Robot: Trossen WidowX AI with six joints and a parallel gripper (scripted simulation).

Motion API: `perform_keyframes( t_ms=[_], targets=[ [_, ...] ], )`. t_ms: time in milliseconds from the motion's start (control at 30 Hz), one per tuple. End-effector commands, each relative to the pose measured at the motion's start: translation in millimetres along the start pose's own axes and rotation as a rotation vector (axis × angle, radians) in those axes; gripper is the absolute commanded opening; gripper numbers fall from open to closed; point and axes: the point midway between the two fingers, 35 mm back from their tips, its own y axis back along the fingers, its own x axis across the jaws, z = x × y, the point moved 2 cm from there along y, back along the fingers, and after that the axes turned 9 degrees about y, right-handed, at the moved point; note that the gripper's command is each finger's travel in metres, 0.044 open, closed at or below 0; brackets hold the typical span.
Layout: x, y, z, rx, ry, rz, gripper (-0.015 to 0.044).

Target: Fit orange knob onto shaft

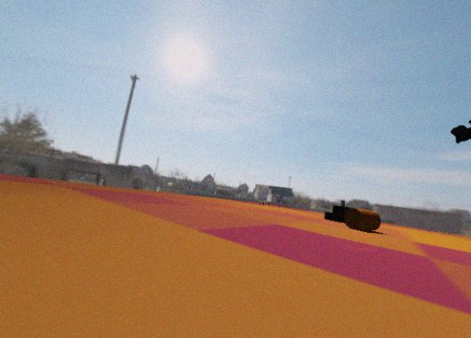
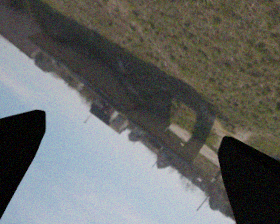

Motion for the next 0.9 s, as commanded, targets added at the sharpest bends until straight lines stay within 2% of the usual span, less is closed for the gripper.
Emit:
perform_keyframes(
  t_ms=[0, 67, 233, 433, 467, 500, 633, 700, 767, 867],
  targets=[
    [-2.1, 0.7, -7.6, 0.012, 0.015, 0.006, 0.0426],
    [-21.4, 9.9, -68.2, 0.117, 0.134, 0.05, 0.044],
    [-40.7, 20.1, -111.7, 0.197, 0.267, 0.063, 0.044],
    [-98.2, 53.1, -199.8, 0.407, 0.577, 0.092, 0.044],
    [-99.4, 53.8, -201.2, 0.411, 0.582, 0.092, 0.044],
    [-119.6, 65.4, -224.5, 0.467, 0.676, 0.099, 0.044],
    [-164.4, 91.8, -266.9, 0.586, 0.866, 0.115, 0.044],
    [-183.6, 107.4, -290.2, 0.672, 0.947, 0.184, 0.044],
    [-199.6, 117.7, -302.3, 0.719, 1.004, 0.2, 0.044],
    [-248.5, 146.8, -328.4, 0.838, 1.17, 0.211, 0.044]
  ],
)
